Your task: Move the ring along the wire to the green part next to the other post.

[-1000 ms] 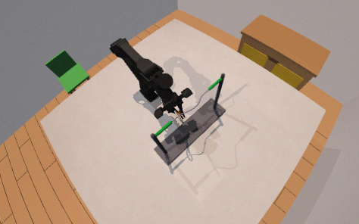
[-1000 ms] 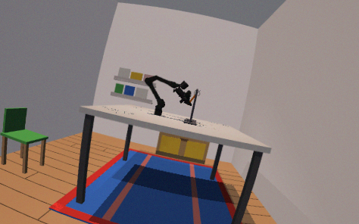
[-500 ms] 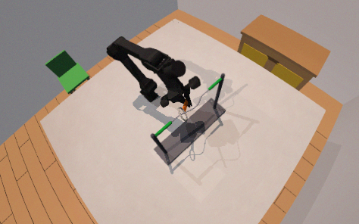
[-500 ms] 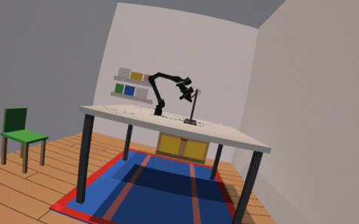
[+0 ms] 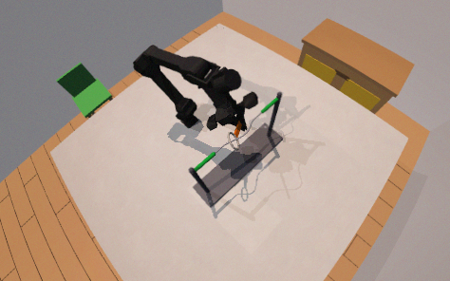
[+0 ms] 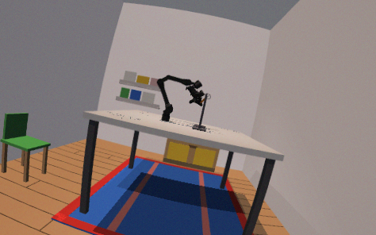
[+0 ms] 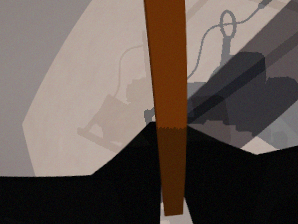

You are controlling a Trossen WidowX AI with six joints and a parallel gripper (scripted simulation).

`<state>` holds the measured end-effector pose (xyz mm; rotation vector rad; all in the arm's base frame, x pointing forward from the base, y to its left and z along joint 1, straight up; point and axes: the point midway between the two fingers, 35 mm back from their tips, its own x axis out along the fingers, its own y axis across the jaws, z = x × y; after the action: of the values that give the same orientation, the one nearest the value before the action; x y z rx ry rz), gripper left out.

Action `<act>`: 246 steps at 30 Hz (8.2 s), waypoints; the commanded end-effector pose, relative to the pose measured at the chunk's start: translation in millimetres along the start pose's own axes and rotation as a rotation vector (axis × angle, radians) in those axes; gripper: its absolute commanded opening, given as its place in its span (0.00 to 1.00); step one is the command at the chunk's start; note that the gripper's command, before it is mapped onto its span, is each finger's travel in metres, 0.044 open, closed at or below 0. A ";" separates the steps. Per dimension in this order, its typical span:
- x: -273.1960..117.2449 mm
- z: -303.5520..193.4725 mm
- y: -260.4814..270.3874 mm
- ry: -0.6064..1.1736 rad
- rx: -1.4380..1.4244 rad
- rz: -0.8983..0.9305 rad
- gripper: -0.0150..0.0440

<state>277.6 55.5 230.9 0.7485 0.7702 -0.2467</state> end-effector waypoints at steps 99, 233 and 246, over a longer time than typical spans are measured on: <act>0.5 31.1 -67.9 -0.083 -1.328 -0.068 0.00; 3.7 -99.7 -0.8 -0.296 -0.738 0.092 0.53; 3.7 -99.7 -0.8 -0.296 -0.738 0.092 0.53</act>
<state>226.0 125.0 179.3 0.0388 0.4873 0.0261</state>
